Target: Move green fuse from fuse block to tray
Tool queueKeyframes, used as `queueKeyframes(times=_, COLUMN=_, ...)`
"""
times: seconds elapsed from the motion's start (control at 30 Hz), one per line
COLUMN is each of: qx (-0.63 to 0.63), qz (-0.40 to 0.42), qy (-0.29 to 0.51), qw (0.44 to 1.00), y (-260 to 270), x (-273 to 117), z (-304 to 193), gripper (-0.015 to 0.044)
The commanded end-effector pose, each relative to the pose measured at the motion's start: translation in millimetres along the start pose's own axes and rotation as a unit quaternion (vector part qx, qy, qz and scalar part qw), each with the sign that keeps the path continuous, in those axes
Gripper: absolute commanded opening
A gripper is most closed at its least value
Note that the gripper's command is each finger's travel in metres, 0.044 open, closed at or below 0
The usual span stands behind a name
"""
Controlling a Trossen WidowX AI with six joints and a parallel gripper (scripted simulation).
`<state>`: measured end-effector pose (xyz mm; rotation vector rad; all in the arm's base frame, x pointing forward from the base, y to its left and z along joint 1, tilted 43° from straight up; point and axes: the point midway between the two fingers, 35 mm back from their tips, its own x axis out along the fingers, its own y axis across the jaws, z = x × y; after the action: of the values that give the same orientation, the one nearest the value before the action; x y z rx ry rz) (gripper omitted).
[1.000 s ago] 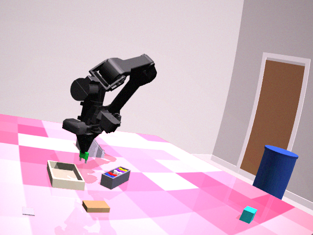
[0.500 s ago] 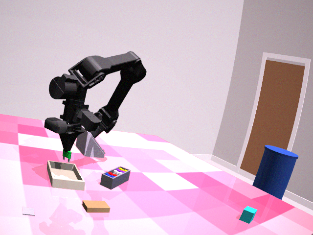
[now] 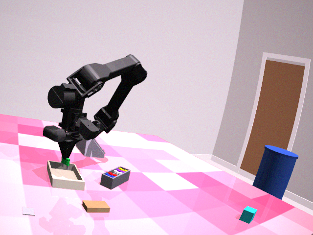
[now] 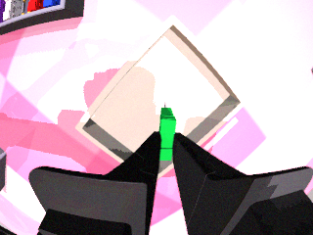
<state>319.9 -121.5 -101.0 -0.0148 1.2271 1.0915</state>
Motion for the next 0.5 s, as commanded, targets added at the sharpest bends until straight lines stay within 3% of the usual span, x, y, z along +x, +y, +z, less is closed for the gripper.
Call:
queueKeyframes(times=0.0, qx=0.002, qz=0.002, qy=-0.003, qw=1.000, y=1.0, x=6.6, z=0.1, gripper=0.0000)
queueKeyframes(times=0.2, qx=0.002, qz=0.002, qy=-0.003, qw=1.000, y=1.5, x=13.7, z=0.1, gripper=0.0000)
queueKeyframes(times=0.47, qx=0.000, qz=0.001, qy=0.000, qw=1.000, y=0.7, x=10.6, z=0.0, gripper=0.0210)
